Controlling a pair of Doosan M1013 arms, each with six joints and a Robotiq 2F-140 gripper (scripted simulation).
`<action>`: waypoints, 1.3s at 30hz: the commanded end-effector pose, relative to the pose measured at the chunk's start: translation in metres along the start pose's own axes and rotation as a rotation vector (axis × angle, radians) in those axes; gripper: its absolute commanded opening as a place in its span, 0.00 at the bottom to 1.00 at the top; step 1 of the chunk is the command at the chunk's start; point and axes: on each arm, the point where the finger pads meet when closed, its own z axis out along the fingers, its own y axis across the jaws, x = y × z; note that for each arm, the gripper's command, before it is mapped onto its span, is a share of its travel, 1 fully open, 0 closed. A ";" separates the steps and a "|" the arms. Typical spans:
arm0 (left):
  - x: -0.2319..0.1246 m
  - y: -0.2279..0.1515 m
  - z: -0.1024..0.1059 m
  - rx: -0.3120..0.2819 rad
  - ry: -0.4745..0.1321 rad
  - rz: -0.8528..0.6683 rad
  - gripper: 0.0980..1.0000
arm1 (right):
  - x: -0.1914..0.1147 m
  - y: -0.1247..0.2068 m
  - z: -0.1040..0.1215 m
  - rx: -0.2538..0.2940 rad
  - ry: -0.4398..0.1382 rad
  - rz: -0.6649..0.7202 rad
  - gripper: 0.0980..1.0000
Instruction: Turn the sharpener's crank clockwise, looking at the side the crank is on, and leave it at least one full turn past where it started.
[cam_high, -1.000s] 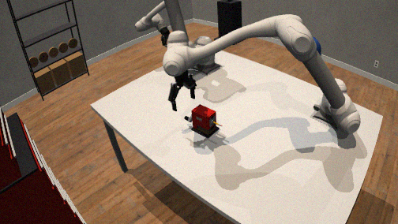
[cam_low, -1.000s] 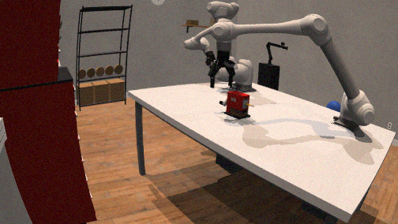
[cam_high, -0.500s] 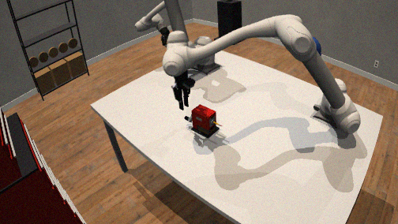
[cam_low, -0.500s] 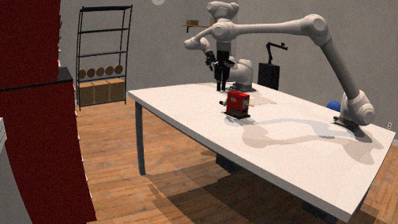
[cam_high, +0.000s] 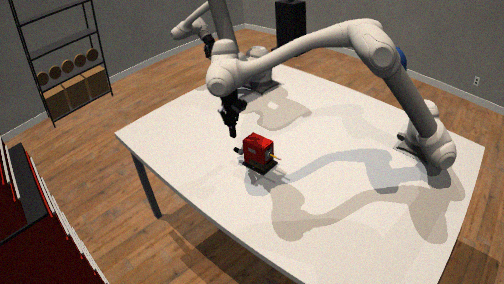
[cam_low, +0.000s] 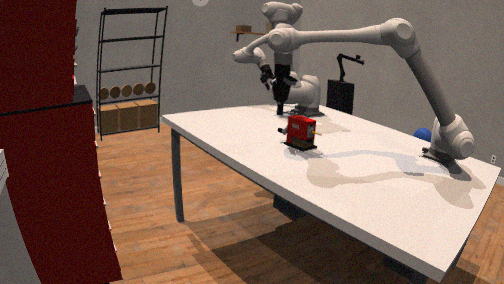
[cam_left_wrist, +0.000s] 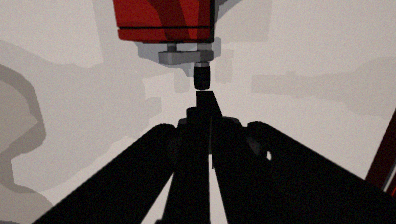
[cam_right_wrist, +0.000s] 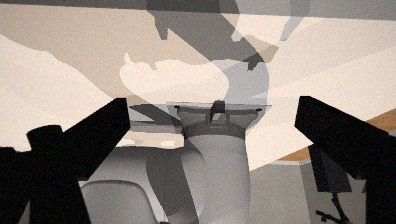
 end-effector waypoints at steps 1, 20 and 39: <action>0.000 0.000 -0.002 -0.002 -0.001 0.000 0.00 | 0.000 0.000 0.000 0.000 0.001 0.000 1.00; 0.000 0.000 -0.002 -0.002 -0.001 0.000 0.32 | 0.000 0.000 0.000 0.000 0.001 0.000 1.00; 0.000 0.000 0.001 -0.002 -0.001 0.000 0.32 | 0.000 0.000 0.000 0.000 0.001 0.000 1.00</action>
